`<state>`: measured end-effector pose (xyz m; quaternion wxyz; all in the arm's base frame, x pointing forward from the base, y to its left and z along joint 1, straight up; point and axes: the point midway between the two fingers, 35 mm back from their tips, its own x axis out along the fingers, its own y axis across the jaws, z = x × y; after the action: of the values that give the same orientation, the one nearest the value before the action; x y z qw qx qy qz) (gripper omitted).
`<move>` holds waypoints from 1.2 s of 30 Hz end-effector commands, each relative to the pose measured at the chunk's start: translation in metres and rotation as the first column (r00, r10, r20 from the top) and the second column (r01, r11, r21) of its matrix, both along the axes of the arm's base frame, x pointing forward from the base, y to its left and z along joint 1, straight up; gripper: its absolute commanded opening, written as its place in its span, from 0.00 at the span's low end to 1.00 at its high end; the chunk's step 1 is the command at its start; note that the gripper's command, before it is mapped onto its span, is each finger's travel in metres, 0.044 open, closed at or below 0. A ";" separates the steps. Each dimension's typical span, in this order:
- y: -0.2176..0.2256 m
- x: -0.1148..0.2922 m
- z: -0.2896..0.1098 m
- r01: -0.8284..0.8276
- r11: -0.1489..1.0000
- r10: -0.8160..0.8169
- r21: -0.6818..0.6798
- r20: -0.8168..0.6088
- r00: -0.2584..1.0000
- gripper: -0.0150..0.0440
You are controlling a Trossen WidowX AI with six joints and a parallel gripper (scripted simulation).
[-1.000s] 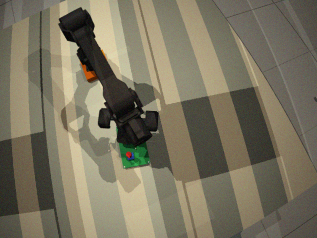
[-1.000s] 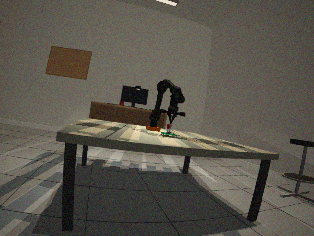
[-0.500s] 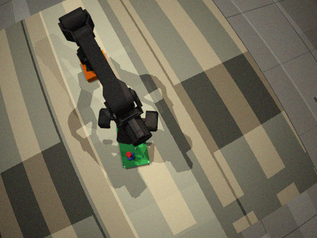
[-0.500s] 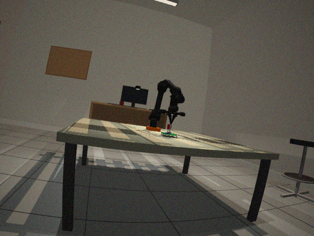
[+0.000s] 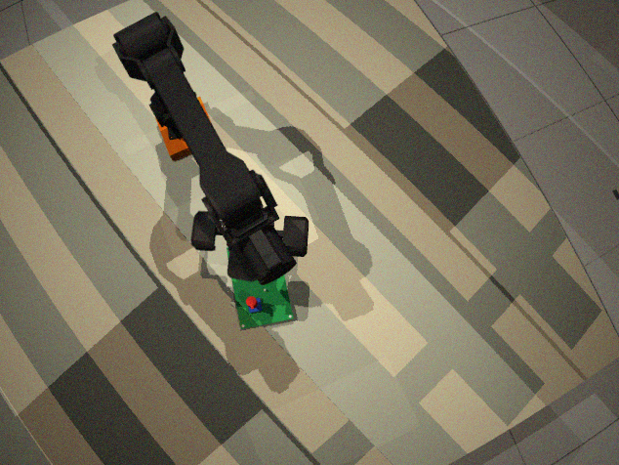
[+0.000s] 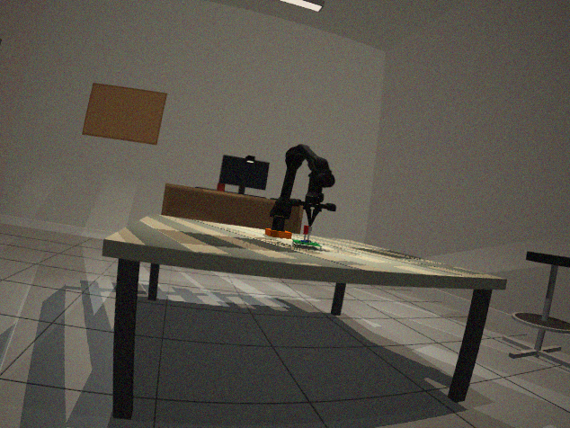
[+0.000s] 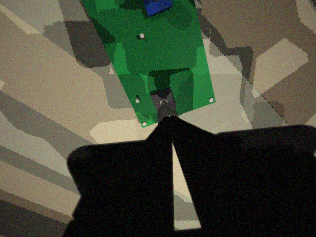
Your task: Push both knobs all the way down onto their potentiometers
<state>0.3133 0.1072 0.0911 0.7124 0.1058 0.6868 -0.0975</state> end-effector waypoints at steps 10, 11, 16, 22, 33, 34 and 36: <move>0.001 0.001 -0.016 -0.003 1.000 0.003 0.000 -0.011 1.000 0.25; 0.001 0.001 -0.016 -0.003 1.000 0.003 0.000 -0.011 1.000 0.25; 0.001 0.001 -0.018 -0.003 1.000 0.003 0.000 -0.011 1.000 0.25; 0.001 0.001 -0.023 -0.003 1.000 0.003 0.000 -0.011 1.000 0.25; 0.001 0.001 -0.027 -0.003 1.000 0.003 0.000 -0.011 1.000 0.25; 0.001 0.001 -0.028 -0.003 1.000 0.003 0.000 -0.011 1.000 0.25; 0.001 0.001 -0.030 -0.003 1.000 0.003 0.000 -0.011 1.000 0.25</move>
<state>0.3125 0.1069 0.0832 0.7170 0.1083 0.6820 -0.0950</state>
